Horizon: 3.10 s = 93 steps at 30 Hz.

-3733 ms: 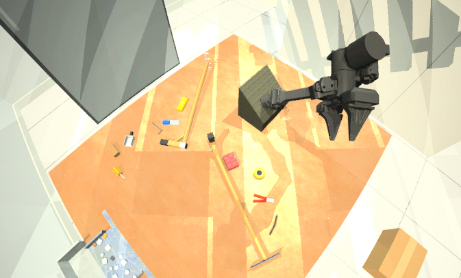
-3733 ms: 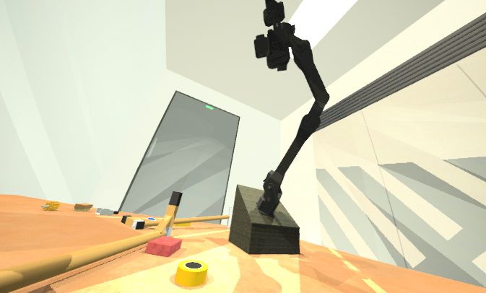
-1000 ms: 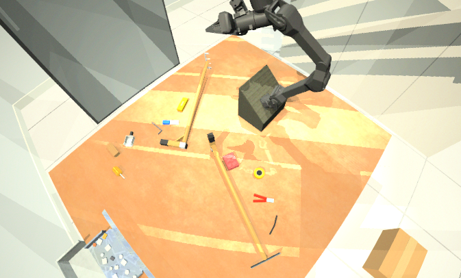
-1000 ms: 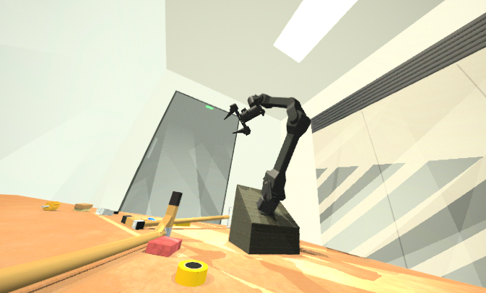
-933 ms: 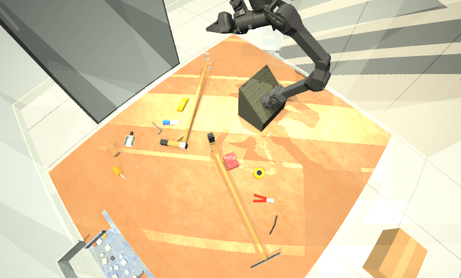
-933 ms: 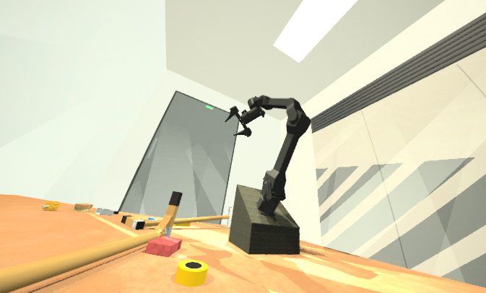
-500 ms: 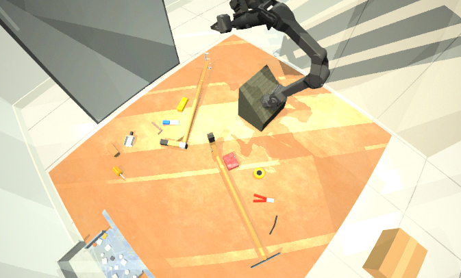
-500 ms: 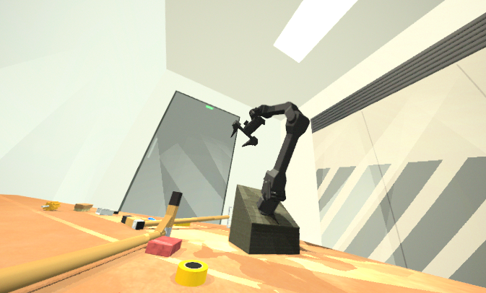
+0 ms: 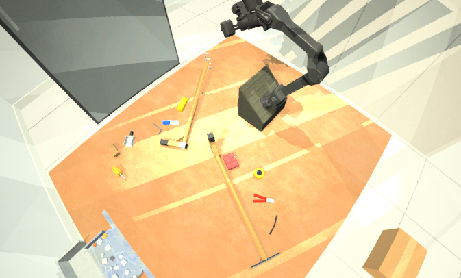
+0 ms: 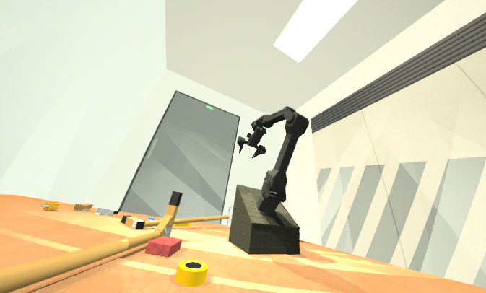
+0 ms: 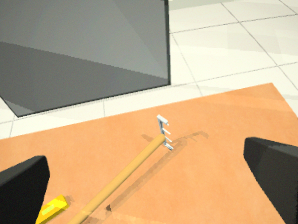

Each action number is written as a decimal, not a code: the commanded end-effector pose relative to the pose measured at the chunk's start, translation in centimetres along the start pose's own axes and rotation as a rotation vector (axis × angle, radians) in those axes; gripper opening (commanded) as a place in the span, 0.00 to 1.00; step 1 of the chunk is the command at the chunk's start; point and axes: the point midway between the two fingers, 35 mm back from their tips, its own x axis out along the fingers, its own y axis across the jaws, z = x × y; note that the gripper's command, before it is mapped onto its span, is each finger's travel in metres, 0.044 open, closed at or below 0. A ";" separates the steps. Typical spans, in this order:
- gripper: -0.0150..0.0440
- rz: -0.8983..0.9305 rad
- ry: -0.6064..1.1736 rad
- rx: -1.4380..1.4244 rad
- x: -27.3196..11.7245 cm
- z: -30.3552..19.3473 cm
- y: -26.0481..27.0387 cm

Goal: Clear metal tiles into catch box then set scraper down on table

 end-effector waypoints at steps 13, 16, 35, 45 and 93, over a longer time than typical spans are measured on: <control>1.00 -0.098 0.044 -0.055 2.1 -1.0 -2.8; 1.00 -0.098 0.044 -0.055 2.1 -1.0 -2.8; 1.00 -0.098 0.044 -0.055 2.1 -1.0 -2.8; 1.00 0.042 -0.007 0.013 -0.1 0.5 1.4; 1.00 0.951 0.262 0.246 -24.0 -3.1 24.3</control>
